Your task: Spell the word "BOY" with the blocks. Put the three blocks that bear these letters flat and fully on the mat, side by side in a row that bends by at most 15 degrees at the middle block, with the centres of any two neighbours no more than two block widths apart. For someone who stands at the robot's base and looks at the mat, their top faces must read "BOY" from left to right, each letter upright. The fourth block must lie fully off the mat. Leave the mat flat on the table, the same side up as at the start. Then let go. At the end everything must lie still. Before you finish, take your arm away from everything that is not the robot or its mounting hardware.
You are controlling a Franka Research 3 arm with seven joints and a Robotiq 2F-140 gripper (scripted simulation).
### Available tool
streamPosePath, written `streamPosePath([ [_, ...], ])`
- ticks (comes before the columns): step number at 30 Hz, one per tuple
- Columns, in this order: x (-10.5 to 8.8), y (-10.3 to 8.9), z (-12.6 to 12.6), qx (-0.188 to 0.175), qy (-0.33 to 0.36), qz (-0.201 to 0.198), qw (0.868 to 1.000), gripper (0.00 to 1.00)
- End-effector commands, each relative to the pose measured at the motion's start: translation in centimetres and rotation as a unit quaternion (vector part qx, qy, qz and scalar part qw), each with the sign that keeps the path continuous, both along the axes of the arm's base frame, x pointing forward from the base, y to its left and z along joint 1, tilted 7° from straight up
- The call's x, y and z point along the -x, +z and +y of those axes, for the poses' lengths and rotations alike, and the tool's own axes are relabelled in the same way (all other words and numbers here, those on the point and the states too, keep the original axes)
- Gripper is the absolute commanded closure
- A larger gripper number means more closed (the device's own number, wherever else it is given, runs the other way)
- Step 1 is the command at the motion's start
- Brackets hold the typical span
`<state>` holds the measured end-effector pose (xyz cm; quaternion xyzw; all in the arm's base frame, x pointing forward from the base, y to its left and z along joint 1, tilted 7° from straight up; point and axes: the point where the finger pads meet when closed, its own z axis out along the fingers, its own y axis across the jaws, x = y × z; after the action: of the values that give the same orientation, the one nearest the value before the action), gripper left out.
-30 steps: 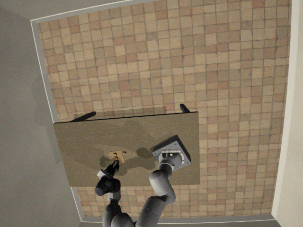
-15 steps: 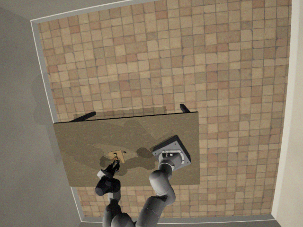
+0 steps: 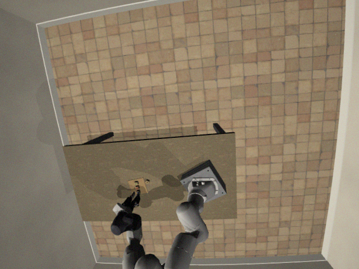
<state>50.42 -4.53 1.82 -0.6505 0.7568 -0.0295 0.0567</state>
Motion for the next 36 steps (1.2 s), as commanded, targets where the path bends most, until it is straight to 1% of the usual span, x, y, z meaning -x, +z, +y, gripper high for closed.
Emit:
streamPosePath([
  [1,0.5,1.6,0.1,-0.002,-0.007,0.007,1.0,0.75],
  [6,0.8,4.2,0.1,-0.002,-0.007,0.007,1.0,0.75],
  [9,0.9,5.3,0.0,-0.002,-0.007,0.007,1.0,0.75],
  [11,0.9,5.3,0.0,-0.002,-0.007,0.007,1.0,0.75],
  [15,1.0,6.1,0.0,-0.002,-0.007,0.007,1.0,0.75],
  [18,1.0,6.2,0.0,-0.002,-0.007,0.007,1.0,0.75],
  [19,1.0,6.2,0.0,-0.002,-0.007,0.007,1.0,0.0],
  [36,1.0,6.2,0.0,-0.002,-0.007,0.007,1.0,0.0],
])
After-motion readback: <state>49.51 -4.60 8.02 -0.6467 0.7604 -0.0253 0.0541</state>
